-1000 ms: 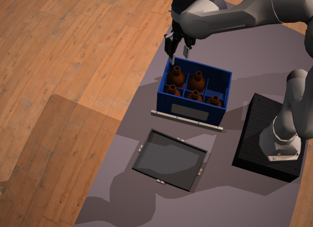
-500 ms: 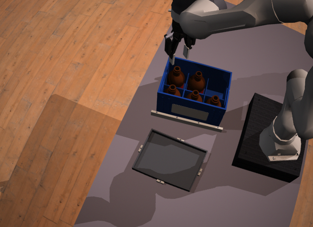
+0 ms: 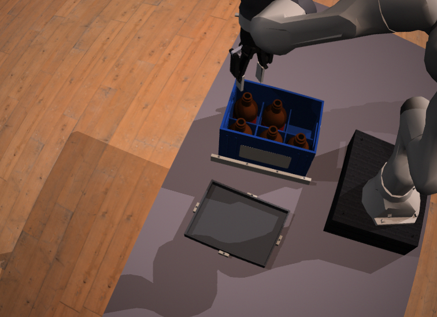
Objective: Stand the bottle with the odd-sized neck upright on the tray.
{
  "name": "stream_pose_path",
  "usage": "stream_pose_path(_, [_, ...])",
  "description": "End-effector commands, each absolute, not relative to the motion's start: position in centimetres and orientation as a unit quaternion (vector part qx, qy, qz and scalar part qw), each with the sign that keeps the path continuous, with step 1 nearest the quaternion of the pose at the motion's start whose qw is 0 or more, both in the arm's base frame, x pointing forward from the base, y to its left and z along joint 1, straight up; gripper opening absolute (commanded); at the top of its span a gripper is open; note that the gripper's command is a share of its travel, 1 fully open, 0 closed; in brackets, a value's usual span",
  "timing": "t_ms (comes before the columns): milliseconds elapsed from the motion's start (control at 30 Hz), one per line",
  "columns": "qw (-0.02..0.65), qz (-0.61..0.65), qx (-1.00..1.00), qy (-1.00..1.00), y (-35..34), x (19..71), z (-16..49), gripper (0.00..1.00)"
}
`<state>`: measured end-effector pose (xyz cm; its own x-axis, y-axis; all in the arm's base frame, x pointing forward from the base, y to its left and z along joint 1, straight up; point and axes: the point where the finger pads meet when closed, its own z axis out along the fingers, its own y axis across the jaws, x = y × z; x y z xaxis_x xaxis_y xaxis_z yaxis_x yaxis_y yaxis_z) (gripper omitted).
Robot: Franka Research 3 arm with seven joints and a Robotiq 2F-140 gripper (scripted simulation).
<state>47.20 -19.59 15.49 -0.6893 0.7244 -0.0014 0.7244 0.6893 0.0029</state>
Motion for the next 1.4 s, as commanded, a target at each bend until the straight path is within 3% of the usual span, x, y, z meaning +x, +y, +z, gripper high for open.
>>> stream_pose_path(0, [0.001, 0.002, 0.394, 0.919, -19.7, 47.2, 15.3, 0.44])
stream_pose_path(1367, [0.001, 0.002, 0.394, 0.919, -19.7, 47.3, 11.5, 0.44])
